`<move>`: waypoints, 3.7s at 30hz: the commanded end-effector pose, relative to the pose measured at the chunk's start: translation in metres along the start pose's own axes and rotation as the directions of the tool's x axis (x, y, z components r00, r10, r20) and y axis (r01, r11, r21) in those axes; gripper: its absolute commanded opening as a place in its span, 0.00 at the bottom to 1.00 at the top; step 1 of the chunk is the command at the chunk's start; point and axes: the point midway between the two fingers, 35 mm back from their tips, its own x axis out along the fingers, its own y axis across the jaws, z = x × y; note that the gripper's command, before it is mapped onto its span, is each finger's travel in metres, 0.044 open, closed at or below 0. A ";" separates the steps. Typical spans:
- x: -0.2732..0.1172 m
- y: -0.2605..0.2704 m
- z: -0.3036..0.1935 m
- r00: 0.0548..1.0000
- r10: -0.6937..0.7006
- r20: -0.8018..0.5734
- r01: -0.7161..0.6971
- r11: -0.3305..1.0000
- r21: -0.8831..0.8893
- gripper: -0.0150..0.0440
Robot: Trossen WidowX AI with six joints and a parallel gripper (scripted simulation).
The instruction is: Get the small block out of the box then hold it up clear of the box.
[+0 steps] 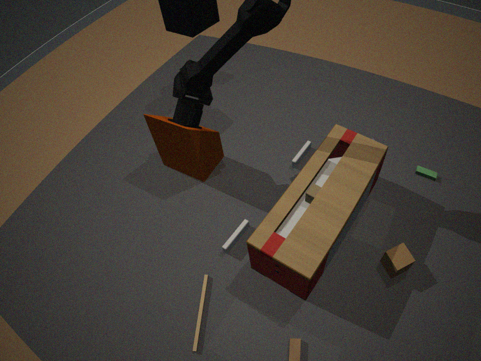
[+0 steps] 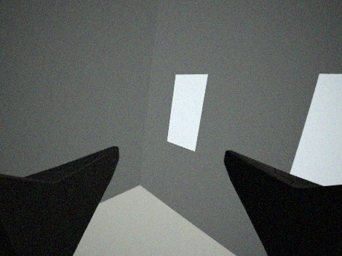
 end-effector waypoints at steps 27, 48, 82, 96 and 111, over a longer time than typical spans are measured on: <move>-0.054 0.198 0.223 0.663 0.581 0.473 -0.609 0.785 -0.111 0.93; -0.246 0.404 0.099 0.024 0.985 0.171 -0.992 0.003 0.125 0.93; -0.571 0.244 -0.221 -0.732 0.643 -0.226 0.008 0.340 0.940 0.93; -0.643 0.137 -0.241 -0.805 0.575 -0.143 0.372 0.679 0.633 0.93; -0.754 0.007 -0.171 -0.708 0.698 0.110 0.450 0.566 -0.691 0.93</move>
